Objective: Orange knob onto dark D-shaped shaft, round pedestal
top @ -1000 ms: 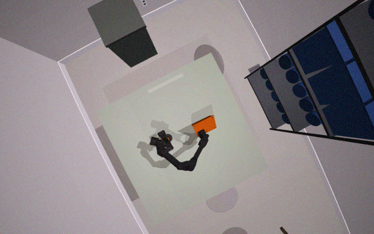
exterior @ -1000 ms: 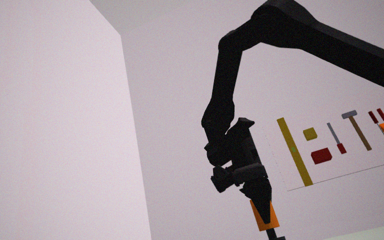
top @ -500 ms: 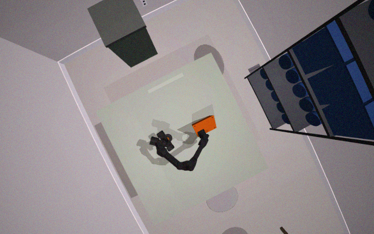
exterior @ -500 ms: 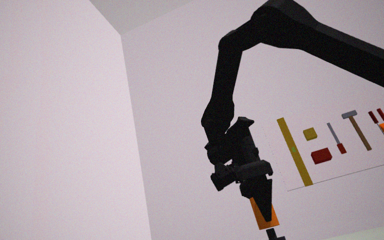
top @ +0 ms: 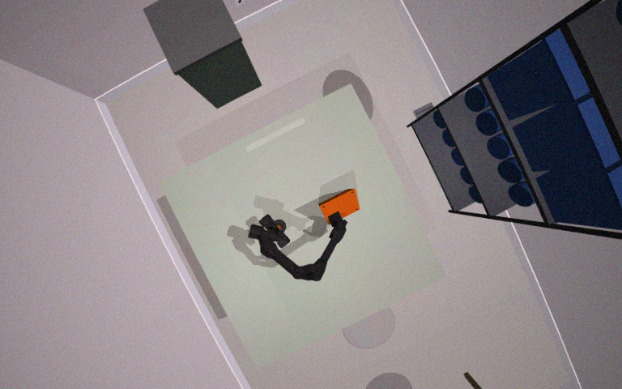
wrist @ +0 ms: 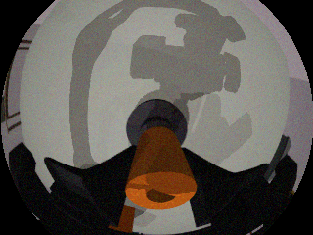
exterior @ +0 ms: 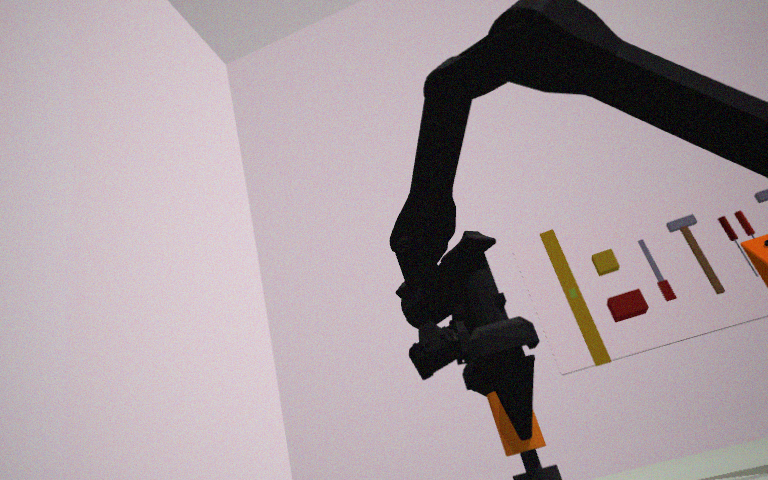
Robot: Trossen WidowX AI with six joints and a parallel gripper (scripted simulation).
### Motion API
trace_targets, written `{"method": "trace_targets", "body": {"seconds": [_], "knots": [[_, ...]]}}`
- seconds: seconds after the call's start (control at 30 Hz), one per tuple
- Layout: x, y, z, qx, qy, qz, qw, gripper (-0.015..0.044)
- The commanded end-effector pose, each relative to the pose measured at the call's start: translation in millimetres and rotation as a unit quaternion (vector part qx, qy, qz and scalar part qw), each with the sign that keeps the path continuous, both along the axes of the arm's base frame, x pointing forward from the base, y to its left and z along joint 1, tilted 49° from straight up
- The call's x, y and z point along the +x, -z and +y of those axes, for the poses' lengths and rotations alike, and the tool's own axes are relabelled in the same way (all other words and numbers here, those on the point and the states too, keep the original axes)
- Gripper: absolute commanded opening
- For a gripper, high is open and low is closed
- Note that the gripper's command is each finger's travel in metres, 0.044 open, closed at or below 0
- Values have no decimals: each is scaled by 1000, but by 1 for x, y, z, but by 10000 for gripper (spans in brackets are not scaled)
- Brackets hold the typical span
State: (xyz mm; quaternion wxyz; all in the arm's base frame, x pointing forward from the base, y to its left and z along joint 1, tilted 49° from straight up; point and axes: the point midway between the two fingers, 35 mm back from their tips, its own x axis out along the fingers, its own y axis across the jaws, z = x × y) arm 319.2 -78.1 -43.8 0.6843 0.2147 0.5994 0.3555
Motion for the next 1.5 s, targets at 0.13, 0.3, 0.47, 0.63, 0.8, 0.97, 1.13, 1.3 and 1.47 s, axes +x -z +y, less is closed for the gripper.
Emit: {"method": "trace_targets", "body": {"seconds": [0.13,0.3,0.47,0.63,0.8,0.97,1.13,1.3,1.47], "knots": [[-3,0,1,1,-2,-3,1000,0],[-3,0,1,1,-2,-3,1000,0],[-3,-2,-2,1,-2,-3,1000,0],[-3,-3,-3,0,-20,-23,1000,0],[1,-1,-3,-2,-72,-80,994,0],[1,0,0,-2,-72,-80,994,0],[1,0,0,-2,-72,-80,994,0],[-1,0,1,-2,-72,-80,994,0],[-3,0,1,-2,-72,-80,994,0]]}}
